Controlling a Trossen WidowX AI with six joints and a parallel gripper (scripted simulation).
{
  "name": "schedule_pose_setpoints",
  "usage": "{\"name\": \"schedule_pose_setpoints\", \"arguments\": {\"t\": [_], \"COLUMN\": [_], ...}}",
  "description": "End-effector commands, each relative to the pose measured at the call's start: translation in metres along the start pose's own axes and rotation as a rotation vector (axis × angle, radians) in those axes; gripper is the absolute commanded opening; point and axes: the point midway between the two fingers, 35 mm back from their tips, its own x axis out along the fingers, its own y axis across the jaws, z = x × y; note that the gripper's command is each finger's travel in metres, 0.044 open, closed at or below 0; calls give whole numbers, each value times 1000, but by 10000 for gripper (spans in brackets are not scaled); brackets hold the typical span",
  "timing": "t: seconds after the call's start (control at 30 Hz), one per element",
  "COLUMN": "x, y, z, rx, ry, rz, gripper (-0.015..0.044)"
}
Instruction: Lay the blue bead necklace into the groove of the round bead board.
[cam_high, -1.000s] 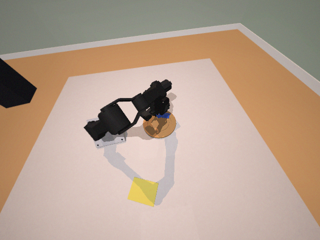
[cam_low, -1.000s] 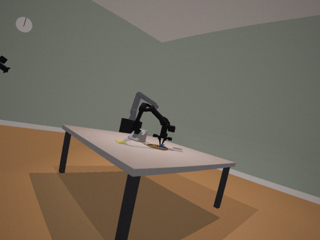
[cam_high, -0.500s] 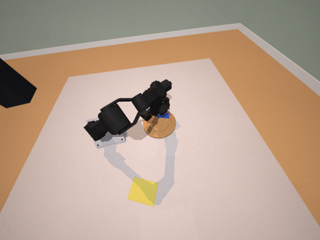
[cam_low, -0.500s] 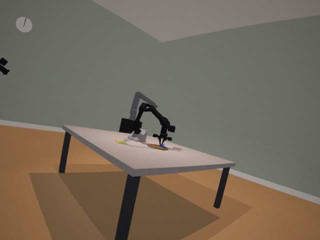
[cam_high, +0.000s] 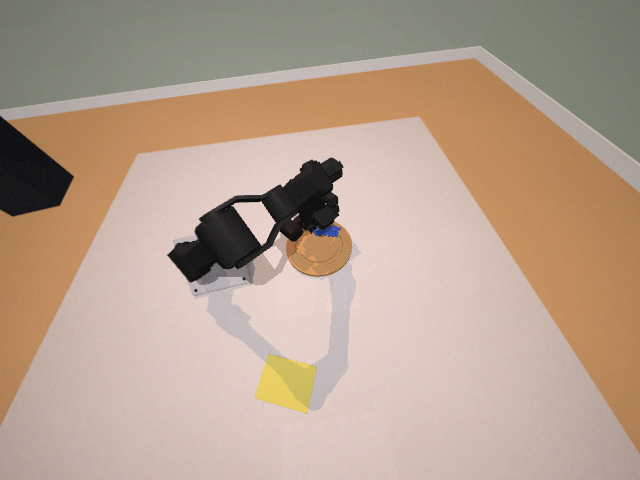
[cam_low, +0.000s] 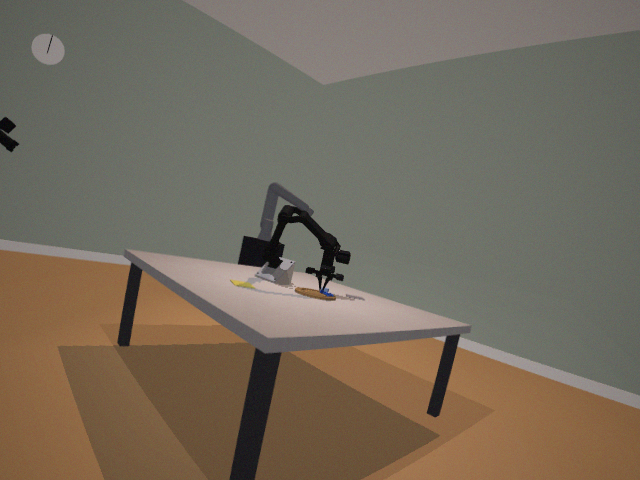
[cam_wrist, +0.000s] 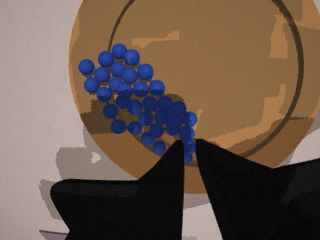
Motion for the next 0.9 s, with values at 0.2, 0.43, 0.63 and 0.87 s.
{"name": "schedule_pose_setpoints", "arguments": {"t": [0.2, 0.43, 0.63, 0.87], "x": [-9, -9, -9, -2], "y": [-1, -11, -12, -12], "z": [-2, -18, -18, -18], "rx": [1, 1, 1, 1], "ry": [-1, 0, 0, 0], "rz": [1, 0, 0, 0], "gripper": [0, 0, 0, 0]}}
